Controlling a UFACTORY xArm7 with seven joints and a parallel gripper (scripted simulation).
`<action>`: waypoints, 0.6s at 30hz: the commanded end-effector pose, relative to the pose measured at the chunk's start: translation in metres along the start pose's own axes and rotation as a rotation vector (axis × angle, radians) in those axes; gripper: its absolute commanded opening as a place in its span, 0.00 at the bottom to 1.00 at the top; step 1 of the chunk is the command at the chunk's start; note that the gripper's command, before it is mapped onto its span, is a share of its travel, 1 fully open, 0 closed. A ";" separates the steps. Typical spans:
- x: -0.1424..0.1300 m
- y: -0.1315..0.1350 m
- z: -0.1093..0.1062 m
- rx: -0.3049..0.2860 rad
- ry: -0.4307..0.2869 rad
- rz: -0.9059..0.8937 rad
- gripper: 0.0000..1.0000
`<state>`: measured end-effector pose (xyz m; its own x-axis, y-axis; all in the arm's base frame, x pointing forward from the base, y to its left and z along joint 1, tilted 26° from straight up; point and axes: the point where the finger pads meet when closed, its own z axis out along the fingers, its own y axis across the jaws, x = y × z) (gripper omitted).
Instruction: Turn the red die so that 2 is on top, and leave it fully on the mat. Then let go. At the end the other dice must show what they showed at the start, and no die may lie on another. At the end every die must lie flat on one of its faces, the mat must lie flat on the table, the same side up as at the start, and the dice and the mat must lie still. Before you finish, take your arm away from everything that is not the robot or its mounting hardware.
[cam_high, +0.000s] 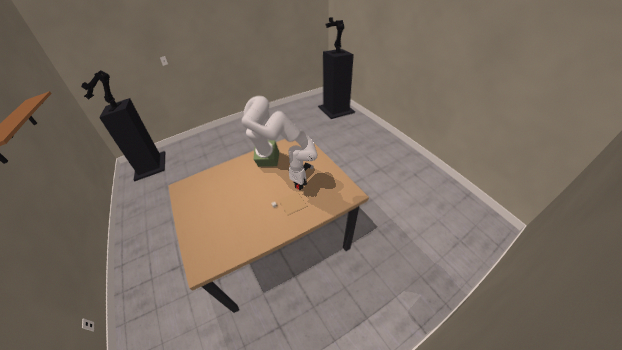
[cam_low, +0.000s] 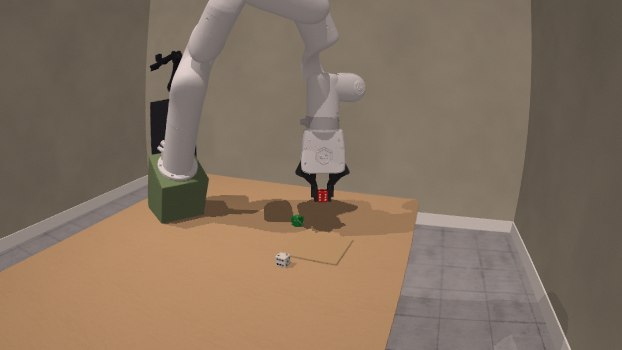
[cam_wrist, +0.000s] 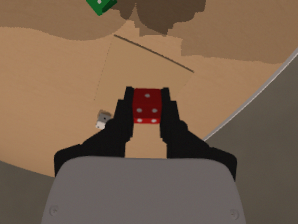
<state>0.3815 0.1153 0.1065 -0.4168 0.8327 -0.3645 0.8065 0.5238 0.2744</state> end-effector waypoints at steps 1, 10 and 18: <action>-0.008 -0.001 -0.001 0.021 0.030 -0.170 0.21; -0.022 -0.004 -0.002 0.016 0.032 -0.450 0.21; -0.038 -0.008 -0.003 0.011 0.031 -0.762 0.21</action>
<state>0.3883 0.0850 0.1173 -0.8097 0.3616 -0.4622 0.4061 0.9138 0.0035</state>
